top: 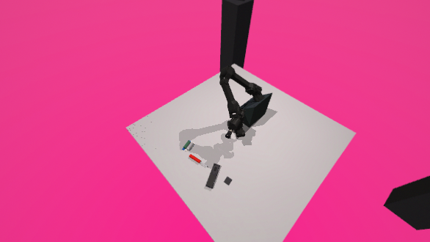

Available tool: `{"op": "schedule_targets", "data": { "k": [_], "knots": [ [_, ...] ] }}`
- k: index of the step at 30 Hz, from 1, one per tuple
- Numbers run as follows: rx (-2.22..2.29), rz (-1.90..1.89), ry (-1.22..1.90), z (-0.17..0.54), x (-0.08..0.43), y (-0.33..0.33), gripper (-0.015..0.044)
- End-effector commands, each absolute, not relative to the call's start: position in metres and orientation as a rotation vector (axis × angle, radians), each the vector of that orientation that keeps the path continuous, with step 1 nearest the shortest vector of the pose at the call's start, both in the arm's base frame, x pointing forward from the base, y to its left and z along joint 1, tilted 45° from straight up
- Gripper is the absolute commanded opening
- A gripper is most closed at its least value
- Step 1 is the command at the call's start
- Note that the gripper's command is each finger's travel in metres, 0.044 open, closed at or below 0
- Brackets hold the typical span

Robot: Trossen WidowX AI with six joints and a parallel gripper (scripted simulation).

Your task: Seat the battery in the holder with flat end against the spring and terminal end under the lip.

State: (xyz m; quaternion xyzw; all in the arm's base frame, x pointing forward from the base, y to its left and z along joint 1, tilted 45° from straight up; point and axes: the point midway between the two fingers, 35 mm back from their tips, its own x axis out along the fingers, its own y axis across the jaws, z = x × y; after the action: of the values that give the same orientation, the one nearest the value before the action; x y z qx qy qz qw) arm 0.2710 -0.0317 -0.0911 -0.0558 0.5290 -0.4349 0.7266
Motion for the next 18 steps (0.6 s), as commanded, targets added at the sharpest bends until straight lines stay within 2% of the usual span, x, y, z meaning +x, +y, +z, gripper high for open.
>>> {"op": "schedule_targets", "data": {
  "k": [1,18],
  "knots": [
    [-0.235,-0.878,1.221,-0.083,0.278,-0.035,0.0079],
    [-0.804,-0.408,1.504,-0.049,0.290,-0.058,0.0079]
  ]
}}
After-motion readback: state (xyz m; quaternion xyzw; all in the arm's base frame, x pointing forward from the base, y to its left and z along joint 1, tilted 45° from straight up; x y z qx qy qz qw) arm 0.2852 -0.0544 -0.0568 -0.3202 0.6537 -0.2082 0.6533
